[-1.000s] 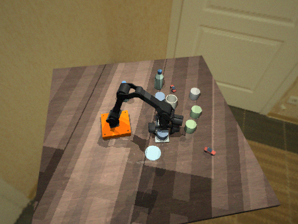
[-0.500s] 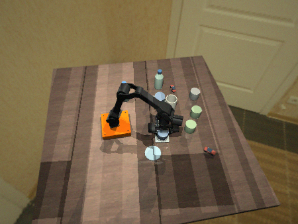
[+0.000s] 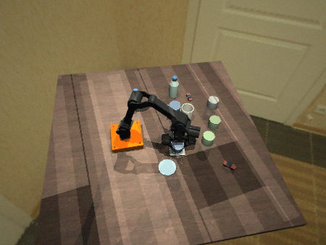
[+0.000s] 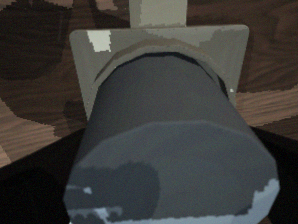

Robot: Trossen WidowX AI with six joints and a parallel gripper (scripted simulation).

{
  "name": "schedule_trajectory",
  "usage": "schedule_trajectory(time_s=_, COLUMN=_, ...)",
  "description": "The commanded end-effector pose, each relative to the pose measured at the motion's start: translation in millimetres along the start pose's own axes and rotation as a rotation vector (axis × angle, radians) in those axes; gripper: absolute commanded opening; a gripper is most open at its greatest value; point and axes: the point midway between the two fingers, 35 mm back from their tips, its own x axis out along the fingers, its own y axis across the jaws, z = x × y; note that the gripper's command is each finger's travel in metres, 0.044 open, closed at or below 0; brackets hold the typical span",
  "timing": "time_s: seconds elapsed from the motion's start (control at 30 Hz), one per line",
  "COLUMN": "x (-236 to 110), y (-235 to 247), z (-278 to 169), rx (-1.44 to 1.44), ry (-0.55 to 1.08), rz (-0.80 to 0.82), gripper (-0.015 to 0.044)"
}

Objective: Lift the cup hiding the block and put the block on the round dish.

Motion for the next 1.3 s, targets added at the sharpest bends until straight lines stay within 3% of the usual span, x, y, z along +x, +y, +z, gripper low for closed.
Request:
schedule_trajectory(time_s=0.0, x=-7, y=-3, z=0, rx=-0.004, ry=-0.001, rz=-0.008, gripper=0.0)
schedule_trajectory(time_s=1.27, x=-56, y=-8, z=-2, rx=-0.004, ry=-0.001, rz=-0.009, gripper=0.0)
